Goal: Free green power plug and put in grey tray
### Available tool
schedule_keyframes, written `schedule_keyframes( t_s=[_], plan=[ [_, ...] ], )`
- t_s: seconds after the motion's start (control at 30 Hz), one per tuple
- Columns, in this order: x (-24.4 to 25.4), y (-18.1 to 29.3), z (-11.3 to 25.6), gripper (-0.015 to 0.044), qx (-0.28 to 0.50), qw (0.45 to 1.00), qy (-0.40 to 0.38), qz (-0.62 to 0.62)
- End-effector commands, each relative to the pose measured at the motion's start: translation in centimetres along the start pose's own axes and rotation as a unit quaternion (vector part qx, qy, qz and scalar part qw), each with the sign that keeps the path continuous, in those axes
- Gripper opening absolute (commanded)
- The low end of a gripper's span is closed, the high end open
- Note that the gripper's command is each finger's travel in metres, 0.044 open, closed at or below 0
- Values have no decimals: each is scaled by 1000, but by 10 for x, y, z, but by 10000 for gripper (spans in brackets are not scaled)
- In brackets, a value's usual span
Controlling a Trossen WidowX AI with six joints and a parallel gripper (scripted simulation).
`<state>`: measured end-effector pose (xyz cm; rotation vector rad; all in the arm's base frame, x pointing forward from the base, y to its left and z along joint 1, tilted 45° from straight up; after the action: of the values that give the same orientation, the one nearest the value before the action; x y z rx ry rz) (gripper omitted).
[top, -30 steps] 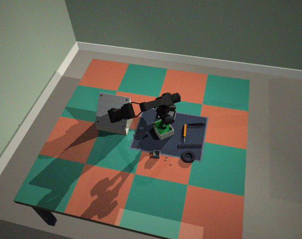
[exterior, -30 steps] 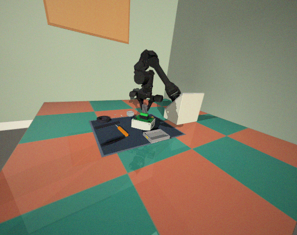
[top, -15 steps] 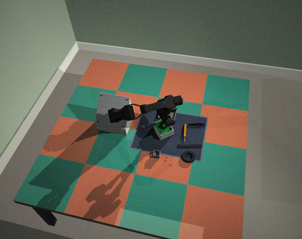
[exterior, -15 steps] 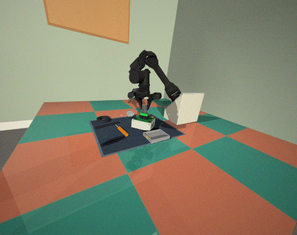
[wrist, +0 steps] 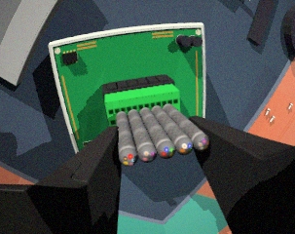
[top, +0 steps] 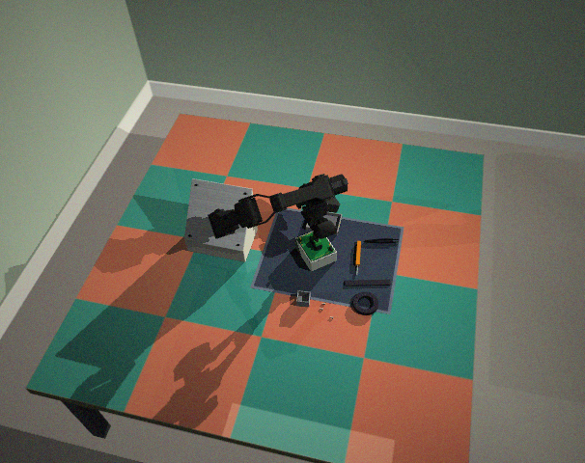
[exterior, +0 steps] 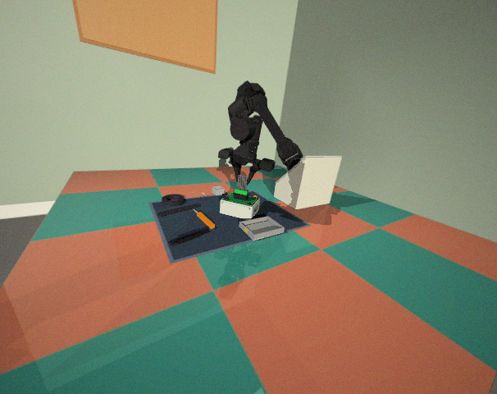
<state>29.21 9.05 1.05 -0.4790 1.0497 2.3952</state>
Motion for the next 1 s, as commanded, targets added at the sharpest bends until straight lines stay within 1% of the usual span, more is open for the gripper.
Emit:
schedule_keyframes(
  t_s=[0.0,0.1,0.33,0.47,0.6,0.83,0.97],
  plan=[
    [9,-2,13,0,-8,1000,24,11],
    [4,-1,13,0,-13,1000,1,11],
    [-18,4,13,0,-35,995,-90,12],
    [-22,5,14,0,-39,993,-108,12],
    [-16,4,16,0,-33,996,-82,12],
    [5,-1,20,0,-11,1000,9,11],
    [8,-2,21,0,-8,1000,25,11]
  ],
)
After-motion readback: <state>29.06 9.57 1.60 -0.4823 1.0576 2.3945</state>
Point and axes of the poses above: the point midway between the two fingers, 35 mm back from their tips, its own z axis back along the fingers, its own x axis across the jaws, y = z × x, the point moved 3 cm from there along z, back along the fingers, and after that the axes turned 14 degrees about z, right-handed, at the moved point
